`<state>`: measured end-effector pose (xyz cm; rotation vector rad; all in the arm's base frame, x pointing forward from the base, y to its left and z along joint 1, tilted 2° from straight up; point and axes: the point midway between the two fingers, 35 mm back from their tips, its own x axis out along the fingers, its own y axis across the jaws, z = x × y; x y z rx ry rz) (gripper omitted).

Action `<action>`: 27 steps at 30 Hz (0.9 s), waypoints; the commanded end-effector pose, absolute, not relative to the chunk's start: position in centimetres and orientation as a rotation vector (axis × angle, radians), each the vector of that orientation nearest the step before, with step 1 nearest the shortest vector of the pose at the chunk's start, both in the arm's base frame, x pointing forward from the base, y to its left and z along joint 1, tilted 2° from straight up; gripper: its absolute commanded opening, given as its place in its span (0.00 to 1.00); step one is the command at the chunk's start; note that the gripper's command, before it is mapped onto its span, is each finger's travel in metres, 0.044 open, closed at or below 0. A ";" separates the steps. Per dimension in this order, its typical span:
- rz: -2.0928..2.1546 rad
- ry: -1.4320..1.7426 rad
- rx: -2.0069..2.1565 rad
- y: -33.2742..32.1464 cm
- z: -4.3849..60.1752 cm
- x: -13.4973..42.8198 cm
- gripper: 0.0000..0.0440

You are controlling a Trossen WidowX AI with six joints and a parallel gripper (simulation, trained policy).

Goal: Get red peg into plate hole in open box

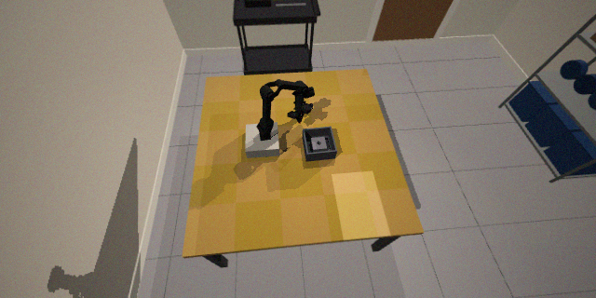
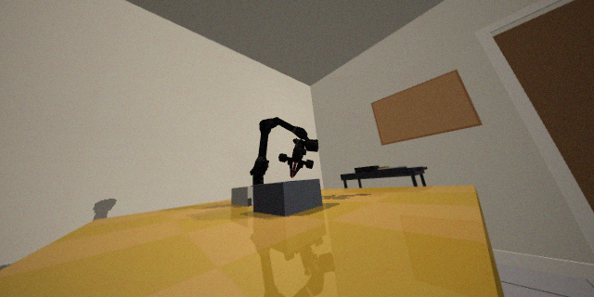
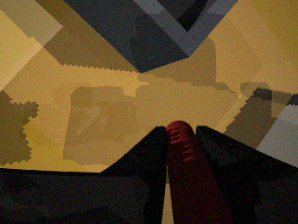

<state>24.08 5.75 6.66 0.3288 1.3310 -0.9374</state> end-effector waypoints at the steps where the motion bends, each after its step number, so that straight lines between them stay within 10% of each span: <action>1: -0.961 1.299 0.356 4.6 7.5 25.2 0.00; 27: -1.010 1.223 0.525 -6.2 6.6 32.2 0.00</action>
